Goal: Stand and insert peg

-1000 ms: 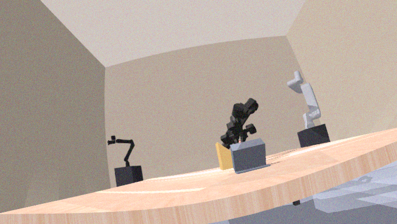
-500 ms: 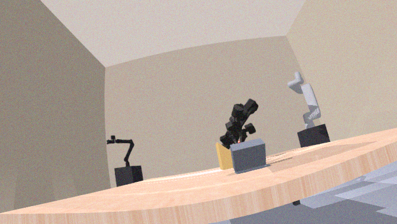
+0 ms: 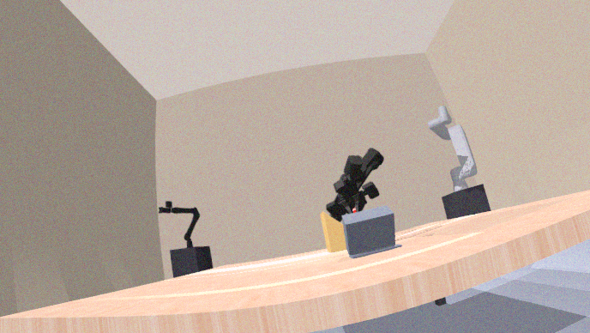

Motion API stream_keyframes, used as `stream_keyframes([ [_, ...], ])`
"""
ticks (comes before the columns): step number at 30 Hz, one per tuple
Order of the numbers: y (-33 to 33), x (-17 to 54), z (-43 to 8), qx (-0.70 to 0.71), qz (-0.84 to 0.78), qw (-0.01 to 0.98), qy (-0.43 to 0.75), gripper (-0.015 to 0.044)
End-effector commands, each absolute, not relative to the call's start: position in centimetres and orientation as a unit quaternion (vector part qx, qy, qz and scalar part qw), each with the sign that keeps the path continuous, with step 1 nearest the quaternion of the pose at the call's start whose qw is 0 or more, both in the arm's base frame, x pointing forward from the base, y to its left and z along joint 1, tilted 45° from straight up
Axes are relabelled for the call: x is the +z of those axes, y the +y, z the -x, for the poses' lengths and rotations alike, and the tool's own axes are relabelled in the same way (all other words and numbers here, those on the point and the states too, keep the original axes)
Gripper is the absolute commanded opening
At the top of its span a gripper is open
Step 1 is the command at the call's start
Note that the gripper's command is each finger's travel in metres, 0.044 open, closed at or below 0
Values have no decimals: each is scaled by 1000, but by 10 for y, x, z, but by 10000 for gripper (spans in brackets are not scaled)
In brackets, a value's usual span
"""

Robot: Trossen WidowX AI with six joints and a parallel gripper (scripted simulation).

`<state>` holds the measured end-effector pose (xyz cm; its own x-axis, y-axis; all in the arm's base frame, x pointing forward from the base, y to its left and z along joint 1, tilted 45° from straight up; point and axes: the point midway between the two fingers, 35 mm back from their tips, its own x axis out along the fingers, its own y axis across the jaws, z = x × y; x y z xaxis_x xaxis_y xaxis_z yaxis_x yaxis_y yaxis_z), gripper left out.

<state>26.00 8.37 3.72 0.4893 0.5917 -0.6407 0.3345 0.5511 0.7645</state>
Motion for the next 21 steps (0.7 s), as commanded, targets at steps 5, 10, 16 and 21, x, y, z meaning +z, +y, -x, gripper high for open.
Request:
stream_keyframes([
  [5, 81, 37, -262, 82, -479, 732, 478, 0],
  [10, 80, 37, -263, 81, -487, 735, 466, 0],
  [16, 79, 39, -265, 80, -496, 737, 451, 0],
  [21, 78, 40, -266, 79, -504, 739, 439, 0],
])
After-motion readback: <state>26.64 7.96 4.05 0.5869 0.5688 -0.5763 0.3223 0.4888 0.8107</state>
